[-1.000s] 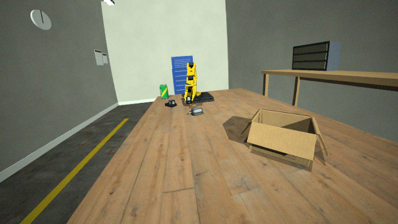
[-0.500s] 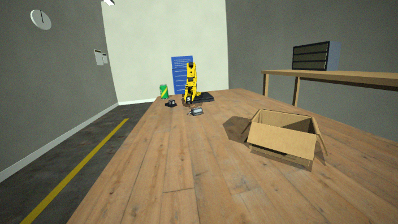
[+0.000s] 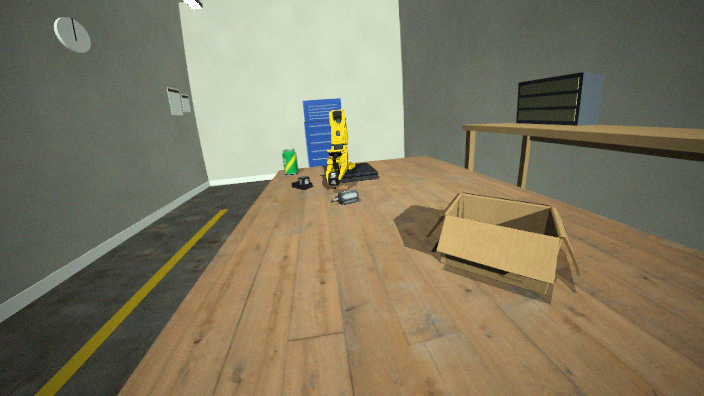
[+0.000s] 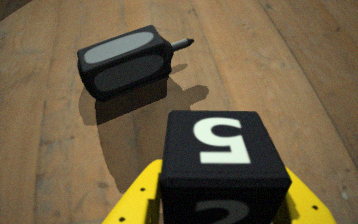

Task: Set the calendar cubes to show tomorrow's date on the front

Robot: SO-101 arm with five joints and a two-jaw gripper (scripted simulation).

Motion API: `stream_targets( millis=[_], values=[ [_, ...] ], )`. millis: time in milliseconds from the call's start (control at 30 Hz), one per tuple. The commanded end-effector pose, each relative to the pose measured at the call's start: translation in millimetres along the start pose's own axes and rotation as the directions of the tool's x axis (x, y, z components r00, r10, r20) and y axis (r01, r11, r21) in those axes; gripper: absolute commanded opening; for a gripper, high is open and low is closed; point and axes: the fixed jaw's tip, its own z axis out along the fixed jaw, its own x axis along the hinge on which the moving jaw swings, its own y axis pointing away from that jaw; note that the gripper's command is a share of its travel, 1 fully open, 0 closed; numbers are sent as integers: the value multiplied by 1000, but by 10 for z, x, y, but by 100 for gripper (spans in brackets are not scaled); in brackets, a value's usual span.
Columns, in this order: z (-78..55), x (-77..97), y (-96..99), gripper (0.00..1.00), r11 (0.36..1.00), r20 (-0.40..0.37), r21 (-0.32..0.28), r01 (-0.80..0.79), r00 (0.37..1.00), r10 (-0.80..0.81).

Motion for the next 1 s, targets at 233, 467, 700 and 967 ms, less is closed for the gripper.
stream_targets(
  millis=[233,467,700,967],
  values=[
    [-47,-16,-32,0,999,110,9,-31,993,29],
    [-56,-20,-32,0,999,122,9,-32,992,31],
    [-56,-20,-32,0,999,122,9,-32,992,31],
    [-56,-20,-32,0,999,122,9,-32,992,31]
  ],
)
